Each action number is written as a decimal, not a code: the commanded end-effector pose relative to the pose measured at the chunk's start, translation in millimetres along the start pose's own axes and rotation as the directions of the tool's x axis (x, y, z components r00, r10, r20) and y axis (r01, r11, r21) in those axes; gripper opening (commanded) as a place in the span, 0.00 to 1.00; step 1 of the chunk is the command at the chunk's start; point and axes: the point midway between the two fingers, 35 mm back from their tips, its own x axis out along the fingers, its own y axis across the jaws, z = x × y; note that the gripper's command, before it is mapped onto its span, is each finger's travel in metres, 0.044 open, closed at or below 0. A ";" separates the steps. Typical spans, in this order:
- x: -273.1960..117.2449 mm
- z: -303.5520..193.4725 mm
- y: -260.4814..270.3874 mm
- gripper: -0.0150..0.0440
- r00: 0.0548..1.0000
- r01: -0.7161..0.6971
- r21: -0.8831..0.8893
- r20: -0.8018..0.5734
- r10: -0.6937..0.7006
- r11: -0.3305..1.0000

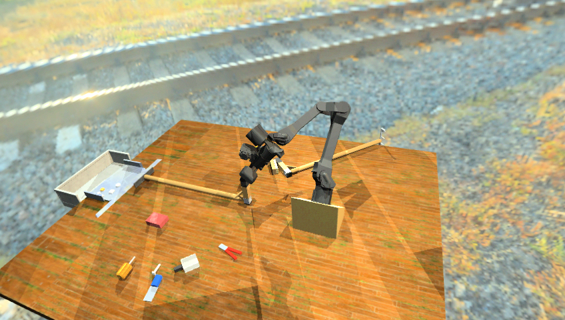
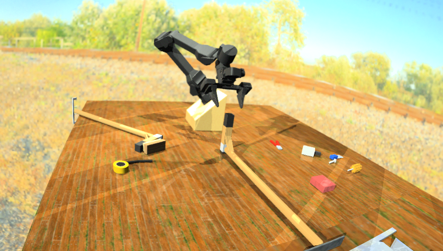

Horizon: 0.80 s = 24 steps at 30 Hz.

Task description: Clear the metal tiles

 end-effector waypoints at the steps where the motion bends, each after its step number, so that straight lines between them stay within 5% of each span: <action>1: -11.6 15.4 -0.2 1.00 0.998 0.007 -0.006 0.055 -0.007 1.000; 24: -101.8 80.5 7.0 1.00 0.931 0.011 -0.037 0.364 0.003 0.999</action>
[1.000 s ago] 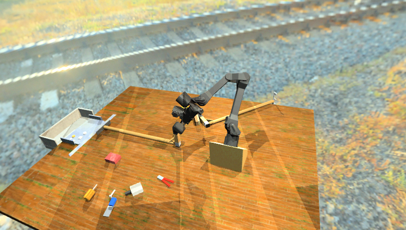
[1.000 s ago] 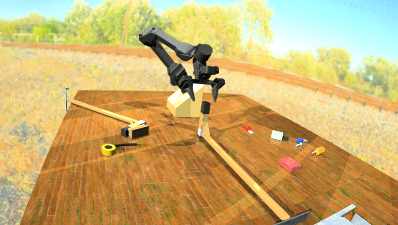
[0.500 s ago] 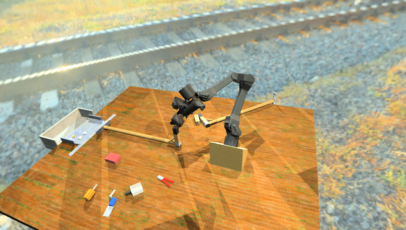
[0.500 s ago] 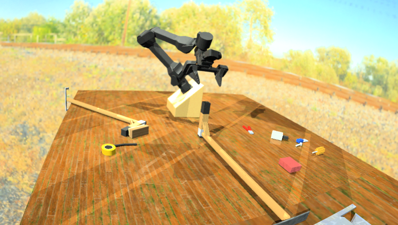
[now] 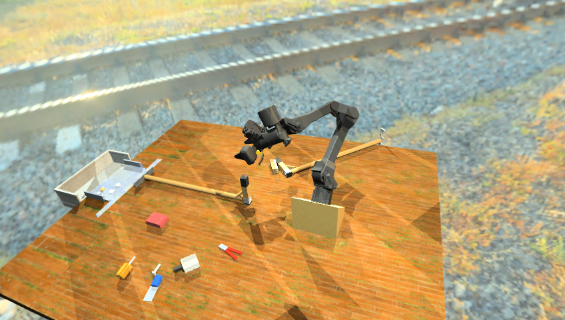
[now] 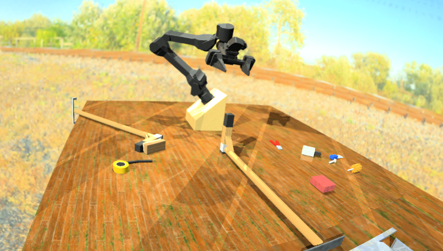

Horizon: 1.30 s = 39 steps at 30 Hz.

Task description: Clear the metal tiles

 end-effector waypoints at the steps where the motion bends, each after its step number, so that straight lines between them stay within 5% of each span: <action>1: -11.7 14.6 -2.3 1.00 0.999 0.004 0.004 0.048 -0.004 1.000; 25: -101.4 75.9 -12.1 1.00 0.947 -0.034 0.035 0.320 0.021 0.999; 39: -103.5 77.0 -11.5 1.00 0.946 -0.039 0.037 0.323 0.026 0.999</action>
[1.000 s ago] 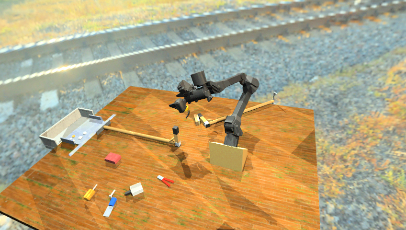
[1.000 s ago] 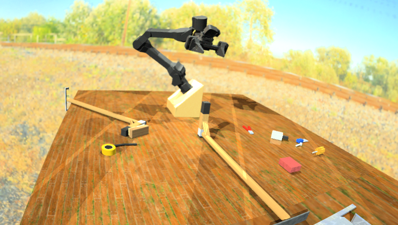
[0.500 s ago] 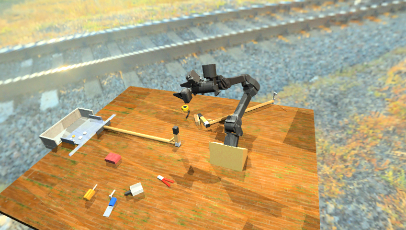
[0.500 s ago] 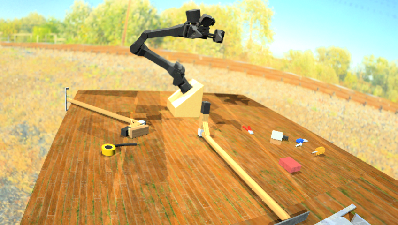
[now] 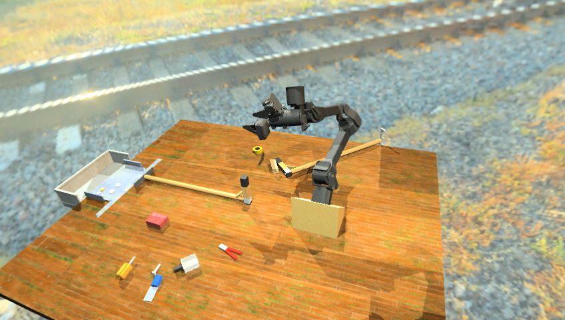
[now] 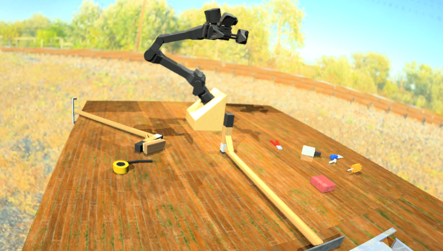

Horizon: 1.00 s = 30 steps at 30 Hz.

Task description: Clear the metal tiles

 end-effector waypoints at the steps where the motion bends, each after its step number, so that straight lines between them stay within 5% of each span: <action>1: -0.1 0.5 -1.0 1.00 1.000 0.005 0.002 -0.001 -0.005 1.000; 30: 28.8 -30.0 2.7 1.00 0.994 0.021 -0.025 -0.102 -0.023 0.999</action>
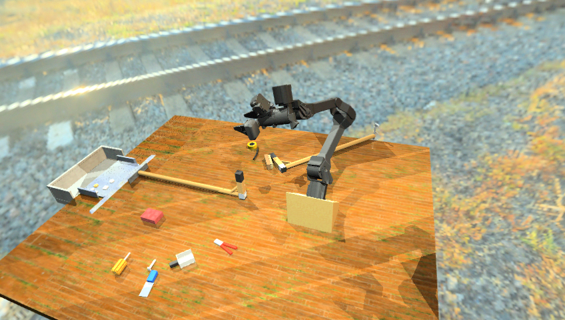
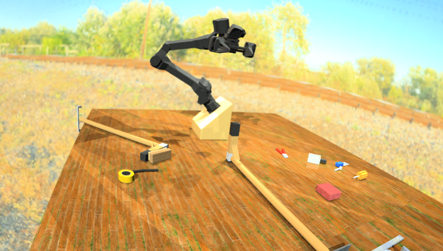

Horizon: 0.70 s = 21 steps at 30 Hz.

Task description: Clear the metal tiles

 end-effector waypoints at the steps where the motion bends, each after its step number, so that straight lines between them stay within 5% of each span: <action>1: 10.7 -12.5 3.5 1.00 0.999 -0.001 -0.010 -0.038 0.001 1.000; 21: 64.6 -88.5 4.7 1.00 0.961 0.013 -0.028 -0.276 -0.020 1.000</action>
